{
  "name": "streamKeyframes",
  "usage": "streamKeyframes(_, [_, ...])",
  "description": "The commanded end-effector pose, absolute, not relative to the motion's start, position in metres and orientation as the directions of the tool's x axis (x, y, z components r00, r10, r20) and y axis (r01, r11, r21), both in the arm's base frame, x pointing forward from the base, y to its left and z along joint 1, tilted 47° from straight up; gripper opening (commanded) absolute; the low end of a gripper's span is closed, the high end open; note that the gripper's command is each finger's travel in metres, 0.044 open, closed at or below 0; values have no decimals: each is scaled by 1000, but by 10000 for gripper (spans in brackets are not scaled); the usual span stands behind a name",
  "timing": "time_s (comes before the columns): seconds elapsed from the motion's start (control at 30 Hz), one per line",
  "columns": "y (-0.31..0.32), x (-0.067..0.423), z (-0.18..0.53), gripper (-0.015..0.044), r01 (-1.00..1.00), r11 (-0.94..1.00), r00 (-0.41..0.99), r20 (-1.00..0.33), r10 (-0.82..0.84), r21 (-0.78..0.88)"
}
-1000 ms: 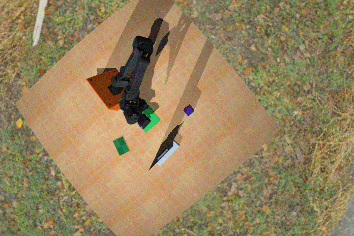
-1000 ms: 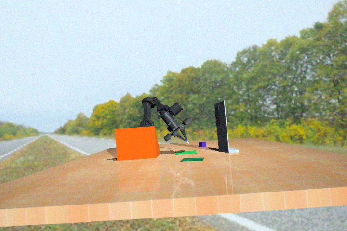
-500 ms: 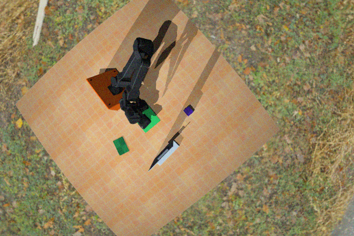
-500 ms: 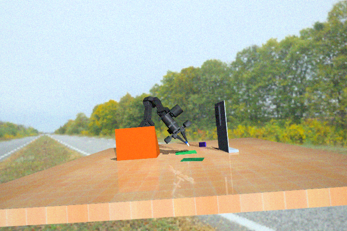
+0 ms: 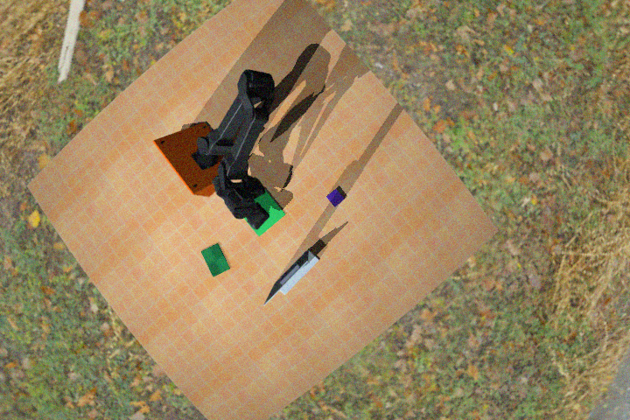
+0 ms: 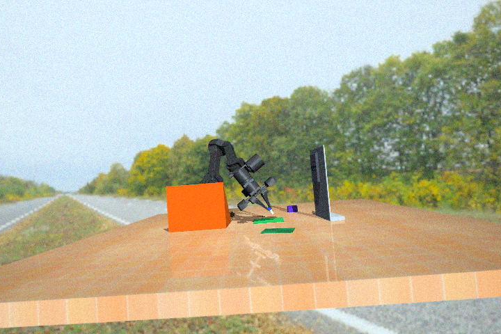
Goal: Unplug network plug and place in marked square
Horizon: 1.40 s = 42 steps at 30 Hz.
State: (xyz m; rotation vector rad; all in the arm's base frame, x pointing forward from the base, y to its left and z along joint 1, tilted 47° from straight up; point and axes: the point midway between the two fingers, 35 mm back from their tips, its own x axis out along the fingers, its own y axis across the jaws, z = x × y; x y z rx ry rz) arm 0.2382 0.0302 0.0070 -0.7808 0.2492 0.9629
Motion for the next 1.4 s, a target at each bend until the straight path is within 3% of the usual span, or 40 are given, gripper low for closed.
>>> streamKeyframes(0.0, [34,236,3,0,-816,334,564,-520,642,-472])
streamKeyframes(1.37, [53,235,-7,0,-812,341,568,-511,645,-473])
